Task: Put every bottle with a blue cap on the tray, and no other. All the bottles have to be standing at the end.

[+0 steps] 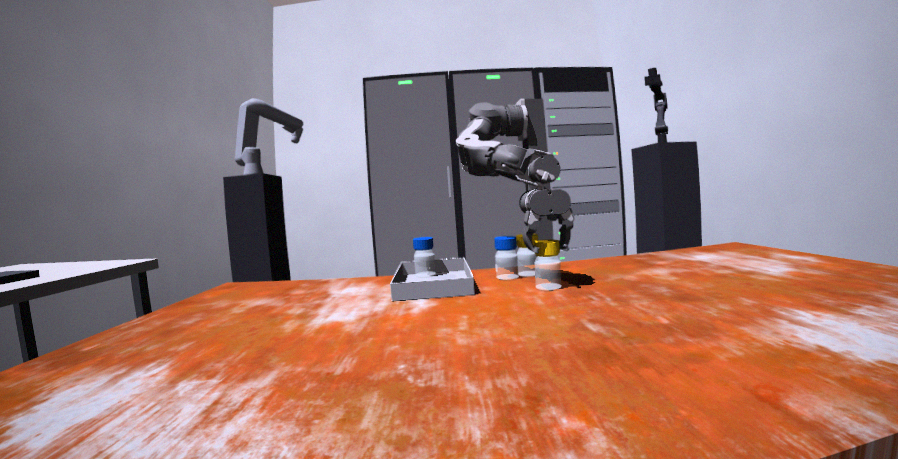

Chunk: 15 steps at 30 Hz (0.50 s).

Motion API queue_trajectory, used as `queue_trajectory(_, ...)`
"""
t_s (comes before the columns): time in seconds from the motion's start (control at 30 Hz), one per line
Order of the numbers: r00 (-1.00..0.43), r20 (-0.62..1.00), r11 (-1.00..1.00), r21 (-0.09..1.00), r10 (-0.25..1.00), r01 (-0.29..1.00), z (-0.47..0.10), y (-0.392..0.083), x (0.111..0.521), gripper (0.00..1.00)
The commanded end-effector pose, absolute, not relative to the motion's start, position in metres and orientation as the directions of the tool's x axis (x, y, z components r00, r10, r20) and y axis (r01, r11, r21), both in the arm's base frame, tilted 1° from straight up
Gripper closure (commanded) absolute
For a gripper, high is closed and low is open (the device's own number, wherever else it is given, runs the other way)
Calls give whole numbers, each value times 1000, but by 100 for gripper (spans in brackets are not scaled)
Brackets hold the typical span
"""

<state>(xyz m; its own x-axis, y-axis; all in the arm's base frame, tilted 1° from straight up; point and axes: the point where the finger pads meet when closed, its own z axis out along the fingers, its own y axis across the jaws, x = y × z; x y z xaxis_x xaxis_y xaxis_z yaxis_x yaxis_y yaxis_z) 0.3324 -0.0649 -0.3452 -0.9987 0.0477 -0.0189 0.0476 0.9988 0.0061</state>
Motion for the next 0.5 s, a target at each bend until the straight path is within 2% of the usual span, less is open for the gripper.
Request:
queue_trajectory(0.0, -999, -21, 999, 9, 47, 47, -344, -64, 333, 100)
queue_trajectory(0.47, -999, -16, 999, 12, 44, 43, -346, -63, 331, 100)
